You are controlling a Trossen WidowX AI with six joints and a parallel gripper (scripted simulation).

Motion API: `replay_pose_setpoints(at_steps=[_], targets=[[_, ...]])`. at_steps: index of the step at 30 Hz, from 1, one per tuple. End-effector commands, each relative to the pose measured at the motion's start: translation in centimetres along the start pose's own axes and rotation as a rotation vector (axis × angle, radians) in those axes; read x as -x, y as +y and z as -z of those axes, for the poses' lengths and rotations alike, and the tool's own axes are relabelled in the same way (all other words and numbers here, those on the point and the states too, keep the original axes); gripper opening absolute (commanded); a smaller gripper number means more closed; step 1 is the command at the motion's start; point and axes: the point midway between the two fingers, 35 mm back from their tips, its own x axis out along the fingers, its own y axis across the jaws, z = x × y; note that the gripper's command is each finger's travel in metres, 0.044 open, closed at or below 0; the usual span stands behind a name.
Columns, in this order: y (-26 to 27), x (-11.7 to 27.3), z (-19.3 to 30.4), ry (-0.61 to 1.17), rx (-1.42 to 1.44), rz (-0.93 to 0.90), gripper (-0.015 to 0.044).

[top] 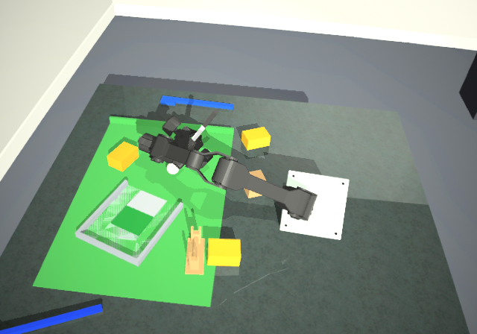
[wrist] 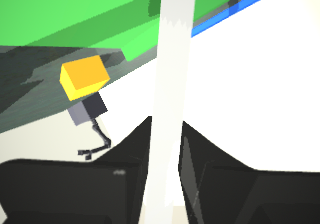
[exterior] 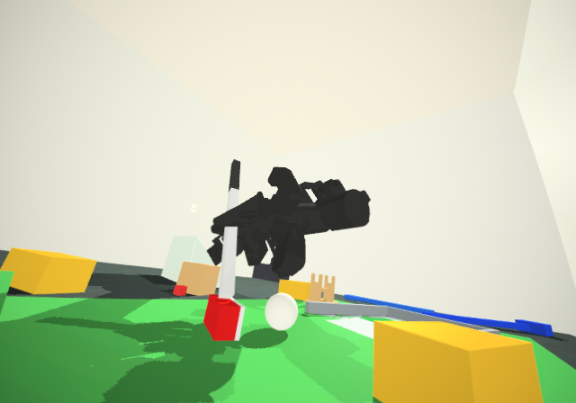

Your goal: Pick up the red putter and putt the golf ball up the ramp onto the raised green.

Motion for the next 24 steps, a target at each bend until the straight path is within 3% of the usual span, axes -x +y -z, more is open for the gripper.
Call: replay_pose_setpoints(at_steps=[1, 7, 24], targets=[[0.0, 4.8, -1.8, -0.014, -0.002, 0.019, 0.0000], [1.6, 11.8, -3.4, -0.010, 0.000, 0.022, 0.0000], [-1.3, 13.7, 1.6, -0.008, 0.000, 0.023, 0.0000]])
